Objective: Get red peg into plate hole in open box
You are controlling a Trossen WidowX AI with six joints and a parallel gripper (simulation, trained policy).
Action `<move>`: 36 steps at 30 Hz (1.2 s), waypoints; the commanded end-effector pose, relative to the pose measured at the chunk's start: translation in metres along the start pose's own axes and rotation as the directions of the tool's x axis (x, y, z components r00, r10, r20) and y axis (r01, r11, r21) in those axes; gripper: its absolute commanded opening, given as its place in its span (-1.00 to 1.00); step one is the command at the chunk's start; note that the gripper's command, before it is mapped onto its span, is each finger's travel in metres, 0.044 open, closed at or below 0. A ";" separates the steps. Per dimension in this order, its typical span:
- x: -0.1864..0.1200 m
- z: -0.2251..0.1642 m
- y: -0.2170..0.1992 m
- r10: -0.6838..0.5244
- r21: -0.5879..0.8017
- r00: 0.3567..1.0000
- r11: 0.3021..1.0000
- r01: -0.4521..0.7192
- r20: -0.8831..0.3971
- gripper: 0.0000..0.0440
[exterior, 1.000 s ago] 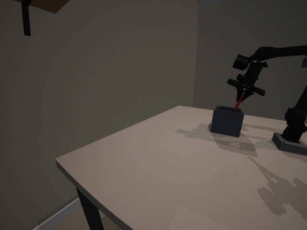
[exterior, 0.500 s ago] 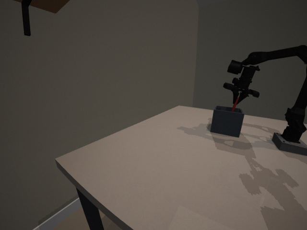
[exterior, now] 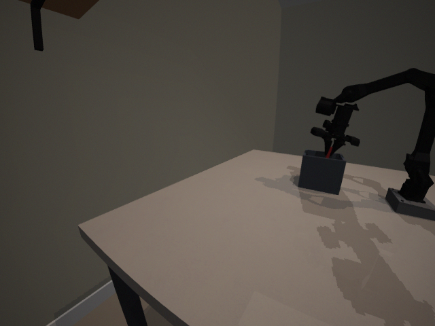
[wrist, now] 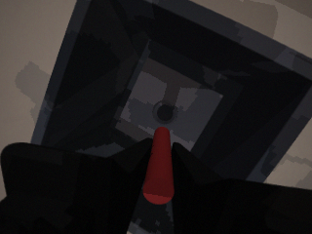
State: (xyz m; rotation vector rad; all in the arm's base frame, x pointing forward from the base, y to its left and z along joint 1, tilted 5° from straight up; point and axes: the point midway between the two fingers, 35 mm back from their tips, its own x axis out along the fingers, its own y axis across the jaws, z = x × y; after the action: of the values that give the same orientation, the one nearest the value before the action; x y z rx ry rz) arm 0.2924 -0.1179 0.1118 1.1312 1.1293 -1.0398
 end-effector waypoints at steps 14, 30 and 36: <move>0.045 0.007 0.002 -0.026 -0.044 0.999 0.999 0.024 -0.035 -1.00; 0.054 0.013 0.002 -0.043 -0.083 0.996 0.996 0.036 -0.073 -0.41; 0.042 0.018 0.011 0.012 -0.069 0.994 0.997 -0.020 -0.112 -0.26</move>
State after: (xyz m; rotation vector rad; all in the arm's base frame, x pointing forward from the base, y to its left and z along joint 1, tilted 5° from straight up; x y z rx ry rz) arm 0.3081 -0.1357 0.0674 1.1367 1.2375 -0.9495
